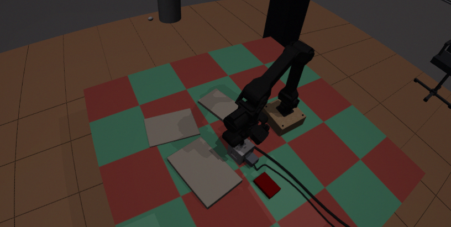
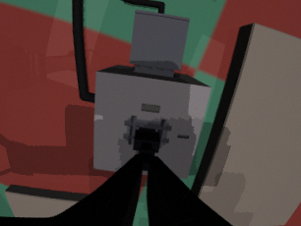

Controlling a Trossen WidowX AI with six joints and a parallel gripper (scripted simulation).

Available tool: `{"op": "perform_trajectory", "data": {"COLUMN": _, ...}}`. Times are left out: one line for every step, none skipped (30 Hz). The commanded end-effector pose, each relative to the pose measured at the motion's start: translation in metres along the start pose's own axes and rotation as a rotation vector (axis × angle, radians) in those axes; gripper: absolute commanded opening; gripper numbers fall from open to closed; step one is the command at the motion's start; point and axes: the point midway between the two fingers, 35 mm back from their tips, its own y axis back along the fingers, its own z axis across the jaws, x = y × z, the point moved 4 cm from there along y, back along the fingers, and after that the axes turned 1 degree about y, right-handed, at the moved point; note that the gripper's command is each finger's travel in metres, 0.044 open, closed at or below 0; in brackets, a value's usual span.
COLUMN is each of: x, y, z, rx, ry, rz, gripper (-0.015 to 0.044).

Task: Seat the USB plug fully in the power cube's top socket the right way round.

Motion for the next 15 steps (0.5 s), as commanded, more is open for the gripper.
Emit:
{"op": "perform_trajectory", "data": {"x": 0.0002, "y": -0.0008, "z": -0.0001, "rx": 0.000, "ry": 0.002, "rz": 0.003, "gripper": 0.0000}}
{"op": "perform_trajectory", "data": {"x": 0.0002, "y": -0.0009, "z": -0.0001, "rx": 0.000, "ry": 0.002, "rz": 0.003, "gripper": 0.0000}}
{"op": "perform_trajectory", "data": {"x": 0.0002, "y": -0.0010, "z": -0.0001, "rx": 0.000, "ry": 0.002, "rz": 0.003, "gripper": 0.0000}}
{"op": "perform_trajectory", "data": {"x": 0.0002, "y": -0.0012, "z": -0.0001, "rx": 0.000, "ry": 0.002, "rz": 0.003, "gripper": 0.0000}}
{"op": "perform_trajectory", "data": {"x": 0.0002, "y": -0.0013, "z": -0.0001, "rx": 0.000, "ry": 0.002, "rz": 0.003, "gripper": 0.0000}}
{"op": "perform_trajectory", "data": {"x": 0.0002, "y": -0.0014, "z": -0.0001, "rx": 0.000, "ry": 0.002, "rz": 0.003, "gripper": 0.0000}}
{"op": "perform_trajectory", "data": {"x": 0.0002, "y": -0.0015, "z": -0.0001, "rx": 0.000, "ry": 0.002, "rz": 0.003, "gripper": 0.0000}}
{"op": "perform_trajectory", "data": {"x": 0.0002, "y": -0.0016, "z": -0.0001, "rx": 0.000, "ry": 0.002, "rz": 0.003, "gripper": 0.0000}}
{"op": "perform_trajectory", "data": {"x": 0.0002, "y": -0.0018, "z": -0.0001, "rx": 0.000, "ry": 0.002, "rz": 0.003, "gripper": 0.0000}}
{"op": "perform_trajectory", "data": {"x": 0.0001, "y": -0.0019, "z": -0.0001, "rx": 0.000, "ry": 0.002, "rz": 0.003, "gripper": 0.0000}}
{"op": "perform_trajectory", "data": {"x": 0.0001, "y": -0.0020, "z": -0.0001, "rx": 0.000, "ry": 0.002, "rz": 0.003, "gripper": 0.0000}}
{"op": "perform_trajectory", "data": {"x": 0.0001, "y": -0.0021, "z": -0.0001, "rx": 0.000, "ry": 0.002, "rz": 0.003, "gripper": 0.0000}}
{"op": "perform_trajectory", "data": {"x": 0.0001, "y": -0.0022, "z": -0.0001, "rx": 0.000, "ry": 0.002, "rz": 0.003, "gripper": 0.0000}}
{"op": "perform_trajectory", "data": {"x": 0.0001, "y": -0.0024, "z": -0.0001, "rx": 0.000, "ry": 0.002, "rz": 0.003, "gripper": 0.0000}}
{"op": "perform_trajectory", "data": {"x": 0.0001, "y": -0.0025, "z": -0.0001, "rx": 0.000, "ry": 0.002, "rz": 0.003, "gripper": 0.0000}}
